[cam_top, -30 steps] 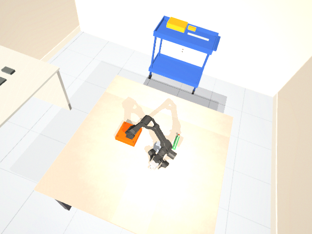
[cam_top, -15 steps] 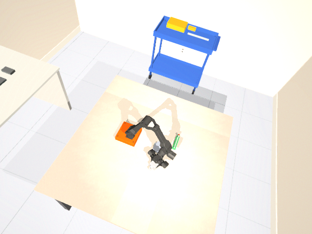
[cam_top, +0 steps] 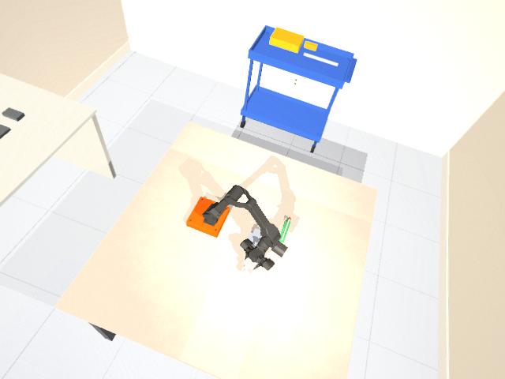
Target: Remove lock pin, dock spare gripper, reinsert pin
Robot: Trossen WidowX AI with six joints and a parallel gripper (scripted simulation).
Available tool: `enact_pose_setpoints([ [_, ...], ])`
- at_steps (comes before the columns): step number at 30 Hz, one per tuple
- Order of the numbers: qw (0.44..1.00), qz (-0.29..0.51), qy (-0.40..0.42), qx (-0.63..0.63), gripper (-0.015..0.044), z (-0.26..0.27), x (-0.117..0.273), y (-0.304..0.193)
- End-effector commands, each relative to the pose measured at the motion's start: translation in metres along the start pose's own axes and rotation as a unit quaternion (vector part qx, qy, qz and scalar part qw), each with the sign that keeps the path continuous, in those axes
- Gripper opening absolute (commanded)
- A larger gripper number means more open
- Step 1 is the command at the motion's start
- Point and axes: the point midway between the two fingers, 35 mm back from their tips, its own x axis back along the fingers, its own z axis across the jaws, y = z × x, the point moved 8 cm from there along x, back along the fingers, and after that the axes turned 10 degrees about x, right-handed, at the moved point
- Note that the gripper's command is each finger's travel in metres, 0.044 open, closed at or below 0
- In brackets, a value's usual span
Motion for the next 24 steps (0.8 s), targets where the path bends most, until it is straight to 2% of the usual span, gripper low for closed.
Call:
enact_pose_setpoints([
  [1, 1.0, -0.003, 0.01, -0.004, 0.0, 0.001, 0.022, 0.013],
  [12, 1.0, -0.003, 0.009, -0.004, 0.0, -0.012, 0.074, 0.042],
  [24, 1.0, 0.002, 0.007, -0.003, 0.0, -0.011, 0.07, 0.04],
])
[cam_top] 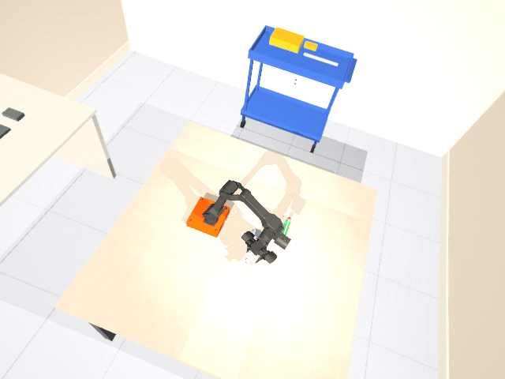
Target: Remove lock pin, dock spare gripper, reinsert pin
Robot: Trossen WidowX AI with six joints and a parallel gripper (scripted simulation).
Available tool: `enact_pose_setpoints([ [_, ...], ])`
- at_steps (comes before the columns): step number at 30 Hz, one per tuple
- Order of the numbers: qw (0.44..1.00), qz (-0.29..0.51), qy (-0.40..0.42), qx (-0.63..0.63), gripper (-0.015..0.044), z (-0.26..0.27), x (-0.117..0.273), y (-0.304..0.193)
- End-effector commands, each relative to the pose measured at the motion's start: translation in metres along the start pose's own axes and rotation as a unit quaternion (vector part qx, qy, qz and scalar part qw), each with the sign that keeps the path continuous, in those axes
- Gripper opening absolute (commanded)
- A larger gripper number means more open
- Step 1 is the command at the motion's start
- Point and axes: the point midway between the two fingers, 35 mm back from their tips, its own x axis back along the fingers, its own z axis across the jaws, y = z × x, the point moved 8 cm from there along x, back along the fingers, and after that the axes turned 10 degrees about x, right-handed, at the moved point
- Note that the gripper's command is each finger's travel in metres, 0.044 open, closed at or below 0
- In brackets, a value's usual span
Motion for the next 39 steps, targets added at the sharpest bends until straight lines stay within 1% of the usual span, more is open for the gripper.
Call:
enact_pose_setpoints([
  [1, 1.0, 0.004, 0.001, 0.002, 0.0, -0.001, 0.001, 0.001],
  [19, 0.978, 0.18, -0.031, 0.095, 0.0, -0.02, -0.003, -0.003],
  [39, 0.911, 0.377, -0.012, 0.166, 0.0, -0.038, 0.004, -0.007],
])
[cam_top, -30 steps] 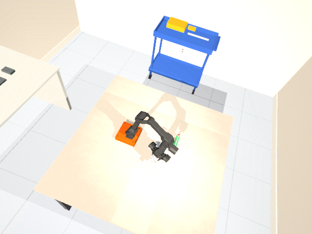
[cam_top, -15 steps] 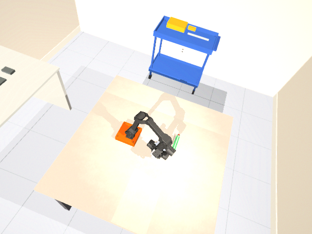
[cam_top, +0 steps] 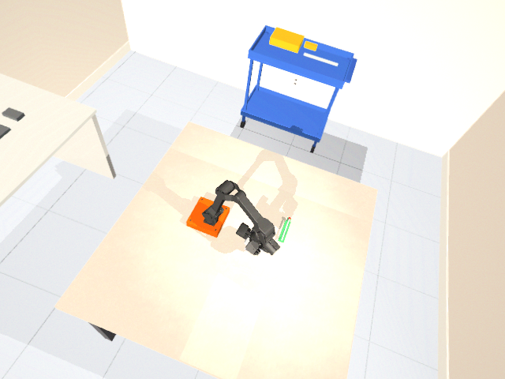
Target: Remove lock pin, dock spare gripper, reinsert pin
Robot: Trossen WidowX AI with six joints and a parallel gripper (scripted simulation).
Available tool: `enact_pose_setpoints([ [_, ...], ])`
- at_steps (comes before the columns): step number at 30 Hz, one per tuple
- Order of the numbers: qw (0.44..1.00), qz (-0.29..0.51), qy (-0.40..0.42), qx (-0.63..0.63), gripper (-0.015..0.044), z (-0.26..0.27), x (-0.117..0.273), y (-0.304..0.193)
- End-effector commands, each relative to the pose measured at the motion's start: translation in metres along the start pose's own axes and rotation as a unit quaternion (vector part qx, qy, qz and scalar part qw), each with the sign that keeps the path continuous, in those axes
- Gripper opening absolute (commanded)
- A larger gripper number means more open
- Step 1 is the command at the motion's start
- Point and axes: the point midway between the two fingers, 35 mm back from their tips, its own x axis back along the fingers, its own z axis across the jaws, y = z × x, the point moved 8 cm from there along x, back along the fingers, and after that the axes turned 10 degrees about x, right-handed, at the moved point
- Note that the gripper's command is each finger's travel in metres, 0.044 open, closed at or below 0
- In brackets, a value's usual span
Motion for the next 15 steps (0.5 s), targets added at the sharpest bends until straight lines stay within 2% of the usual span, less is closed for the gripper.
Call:
enact_pose_setpoints([
  [1, 0.999, 0.034, 0.011, 0.016, 0.0, -0.0034, 0.0024, -0.0031],
  [15, 0.982, 0.164, 0.068, 0.066, 0.0, -0.0121, 0.0098, -0.0121],
])
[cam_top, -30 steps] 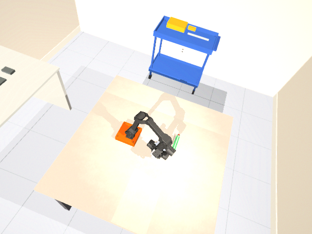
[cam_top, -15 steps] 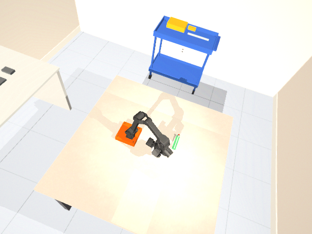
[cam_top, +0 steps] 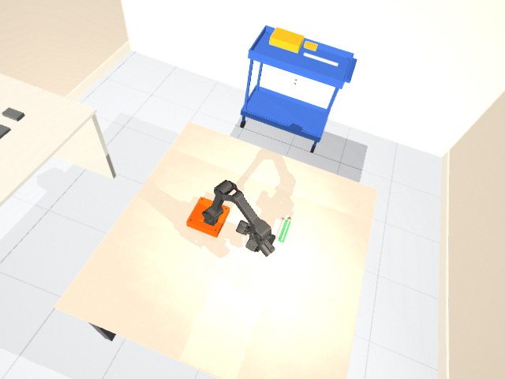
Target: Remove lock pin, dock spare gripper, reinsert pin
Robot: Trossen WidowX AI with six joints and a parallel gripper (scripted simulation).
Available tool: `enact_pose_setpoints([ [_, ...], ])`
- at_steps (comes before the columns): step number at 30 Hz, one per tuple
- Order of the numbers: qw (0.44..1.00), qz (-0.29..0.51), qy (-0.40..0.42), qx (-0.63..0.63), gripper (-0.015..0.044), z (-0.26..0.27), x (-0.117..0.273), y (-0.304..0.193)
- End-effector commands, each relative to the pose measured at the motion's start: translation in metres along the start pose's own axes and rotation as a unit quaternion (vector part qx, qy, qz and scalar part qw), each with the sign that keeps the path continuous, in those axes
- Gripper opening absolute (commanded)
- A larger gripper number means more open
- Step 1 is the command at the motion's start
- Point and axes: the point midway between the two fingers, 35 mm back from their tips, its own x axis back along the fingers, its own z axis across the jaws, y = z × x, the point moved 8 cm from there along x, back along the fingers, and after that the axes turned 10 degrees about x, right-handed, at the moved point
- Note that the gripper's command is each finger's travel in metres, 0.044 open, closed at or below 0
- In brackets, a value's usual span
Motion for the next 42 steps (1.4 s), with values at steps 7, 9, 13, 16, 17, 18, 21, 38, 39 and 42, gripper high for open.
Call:
enact_pose_setpoints([
  [7, 0.994, 0.083, 0.055, 0.035, 0.0, -0.004, 0.007, -0.009],
  [9, 0.992, 0.098, 0.068, 0.041, 0.0, -0.005, 0.009, -0.011],
  [13, 0.986, 0.129, 0.095, 0.054, 0.0, -0.006, 0.012, -0.014],
  [16, 0.98, 0.15, 0.117, 0.063, 0.0, -0.007, 0.015, -0.016],
  [17, 0.978, 0.157, 0.124, 0.066, 0.0, -0.007, 0.016, -0.017],
  [18, 0.975, 0.164, 0.132, 0.068, 0.0, -0.007, 0.017, -0.017],
  [21, 0.969, 0.179, 0.15, 0.075, 0.0, -0.008, 0.019, -0.019],
  [38, 0.957, 0.208, 0.166, 0.111, 0.0, -0.002, 0.0, -0.003],
  [39, 0.957, 0.209, 0.167, 0.112, 0.0, -0.001, -0.001, -0.002],
  [42, 0.957, 0.209, 0.167, 0.114, 0.0, -0.001, -0.005, 0.0],
])
